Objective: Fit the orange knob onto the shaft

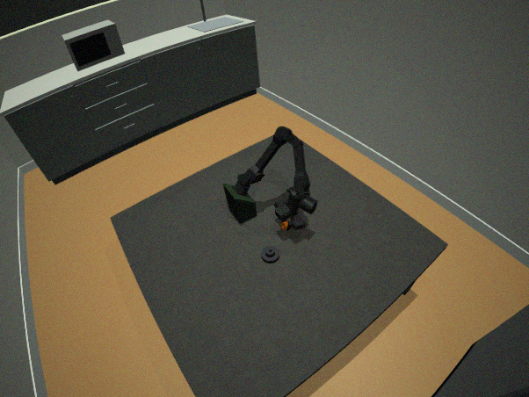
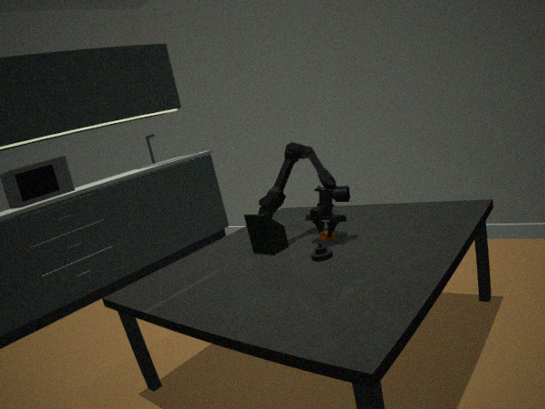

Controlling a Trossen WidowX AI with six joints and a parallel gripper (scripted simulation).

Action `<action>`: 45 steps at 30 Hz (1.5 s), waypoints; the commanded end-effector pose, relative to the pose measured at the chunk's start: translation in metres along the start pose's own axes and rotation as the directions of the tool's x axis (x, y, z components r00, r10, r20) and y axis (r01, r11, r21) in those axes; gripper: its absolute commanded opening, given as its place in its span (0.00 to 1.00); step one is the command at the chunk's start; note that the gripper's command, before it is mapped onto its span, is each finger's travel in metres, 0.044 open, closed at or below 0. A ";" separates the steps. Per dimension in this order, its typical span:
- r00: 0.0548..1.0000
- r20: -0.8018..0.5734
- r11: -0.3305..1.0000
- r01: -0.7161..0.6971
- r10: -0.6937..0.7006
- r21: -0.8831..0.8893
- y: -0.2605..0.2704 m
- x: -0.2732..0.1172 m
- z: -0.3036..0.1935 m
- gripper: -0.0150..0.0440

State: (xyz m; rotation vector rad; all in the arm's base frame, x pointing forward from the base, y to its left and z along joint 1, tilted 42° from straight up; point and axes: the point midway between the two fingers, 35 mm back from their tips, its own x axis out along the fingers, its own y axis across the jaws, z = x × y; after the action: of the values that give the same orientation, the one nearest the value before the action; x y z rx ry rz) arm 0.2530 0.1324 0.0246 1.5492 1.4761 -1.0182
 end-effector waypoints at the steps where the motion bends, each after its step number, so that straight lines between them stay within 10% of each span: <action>1: 0.998 0.062 1.000 -0.003 0.003 -0.002 0.000 -0.004 -0.004 0.56; 45: 0.690 0.724 1.000 -0.001 0.001 0.000 0.000 -0.020 -0.049 0.56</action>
State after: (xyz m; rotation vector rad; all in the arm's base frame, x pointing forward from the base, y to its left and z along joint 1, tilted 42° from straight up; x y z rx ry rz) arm 0.2537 0.1659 0.0611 0.9815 0.9430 -1.3974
